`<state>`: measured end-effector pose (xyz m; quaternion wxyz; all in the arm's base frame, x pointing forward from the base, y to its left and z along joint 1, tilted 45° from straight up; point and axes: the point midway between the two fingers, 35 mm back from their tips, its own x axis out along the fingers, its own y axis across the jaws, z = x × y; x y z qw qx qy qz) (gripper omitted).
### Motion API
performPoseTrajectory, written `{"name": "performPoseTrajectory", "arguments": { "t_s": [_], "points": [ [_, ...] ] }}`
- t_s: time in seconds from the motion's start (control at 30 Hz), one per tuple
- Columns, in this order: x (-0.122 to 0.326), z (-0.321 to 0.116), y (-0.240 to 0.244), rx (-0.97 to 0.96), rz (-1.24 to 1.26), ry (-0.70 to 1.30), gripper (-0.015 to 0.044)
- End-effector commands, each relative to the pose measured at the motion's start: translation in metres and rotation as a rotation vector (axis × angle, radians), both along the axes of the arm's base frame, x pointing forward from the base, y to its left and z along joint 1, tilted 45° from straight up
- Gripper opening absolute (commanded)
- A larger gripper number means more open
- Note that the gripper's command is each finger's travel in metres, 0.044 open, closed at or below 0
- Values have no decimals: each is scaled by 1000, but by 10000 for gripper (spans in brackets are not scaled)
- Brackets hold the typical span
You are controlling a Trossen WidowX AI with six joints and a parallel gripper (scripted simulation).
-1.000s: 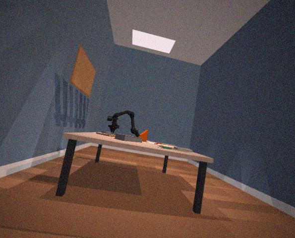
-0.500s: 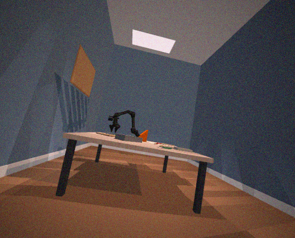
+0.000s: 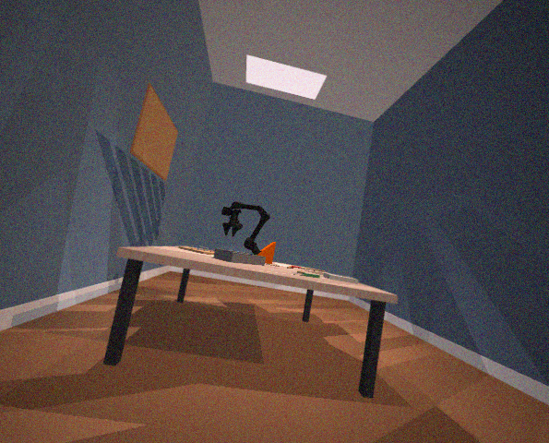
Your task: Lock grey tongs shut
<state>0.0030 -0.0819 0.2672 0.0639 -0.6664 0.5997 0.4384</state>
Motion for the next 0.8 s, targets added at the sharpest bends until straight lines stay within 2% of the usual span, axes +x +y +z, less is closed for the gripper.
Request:
{"name": "performPoseTrajectory", "arguments": {
  "t_s": [0.0,0.43,0.77],
  "points": [
    [16,-9,12,-26,6,2,440],
    [11,21,42,-128,22,-12,440],
    [10,22,43,-131,22,-14,440]
  ]
}}
